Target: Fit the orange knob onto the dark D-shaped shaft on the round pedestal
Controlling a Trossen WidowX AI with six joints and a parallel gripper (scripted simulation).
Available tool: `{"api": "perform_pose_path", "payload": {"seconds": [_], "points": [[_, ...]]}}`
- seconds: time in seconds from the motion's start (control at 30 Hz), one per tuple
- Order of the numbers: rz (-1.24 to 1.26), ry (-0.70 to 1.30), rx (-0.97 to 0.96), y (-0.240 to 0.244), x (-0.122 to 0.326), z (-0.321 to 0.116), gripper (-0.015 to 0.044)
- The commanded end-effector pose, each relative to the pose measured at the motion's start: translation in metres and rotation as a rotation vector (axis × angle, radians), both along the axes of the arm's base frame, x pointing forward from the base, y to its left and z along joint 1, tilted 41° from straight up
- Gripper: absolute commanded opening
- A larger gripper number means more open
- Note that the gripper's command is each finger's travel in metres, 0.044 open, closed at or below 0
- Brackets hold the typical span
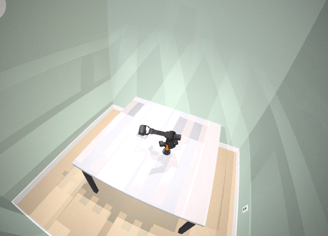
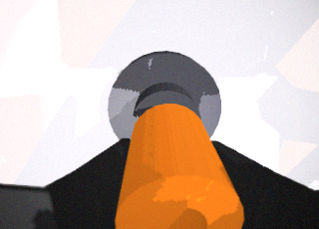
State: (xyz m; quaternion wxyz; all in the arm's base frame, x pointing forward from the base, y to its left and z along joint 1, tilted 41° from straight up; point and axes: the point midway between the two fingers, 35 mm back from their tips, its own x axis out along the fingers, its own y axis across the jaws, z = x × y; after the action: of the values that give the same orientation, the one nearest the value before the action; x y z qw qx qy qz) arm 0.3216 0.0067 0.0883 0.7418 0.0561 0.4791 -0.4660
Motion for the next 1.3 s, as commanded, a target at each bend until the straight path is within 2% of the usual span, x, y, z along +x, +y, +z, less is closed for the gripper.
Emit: {"api": "perform_pose_path", "payload": {"seconds": [0.0, 0.2, 0.43, 1.27], "points": [[0.000, -0.001, -0.002, -0.0001, -0.0002, 0.0013, 0.0000], [-0.007, -0.007, -0.001, 0.0008, -0.0010, 0.0051, 0.0000], [-0.159, -0.135, 0.021, 0.0016, 0.0005, 0.0049, 0.0000], [-0.159, -0.135, 0.021, 0.0019, -0.0008, 0.0028, 0.0000]]}}
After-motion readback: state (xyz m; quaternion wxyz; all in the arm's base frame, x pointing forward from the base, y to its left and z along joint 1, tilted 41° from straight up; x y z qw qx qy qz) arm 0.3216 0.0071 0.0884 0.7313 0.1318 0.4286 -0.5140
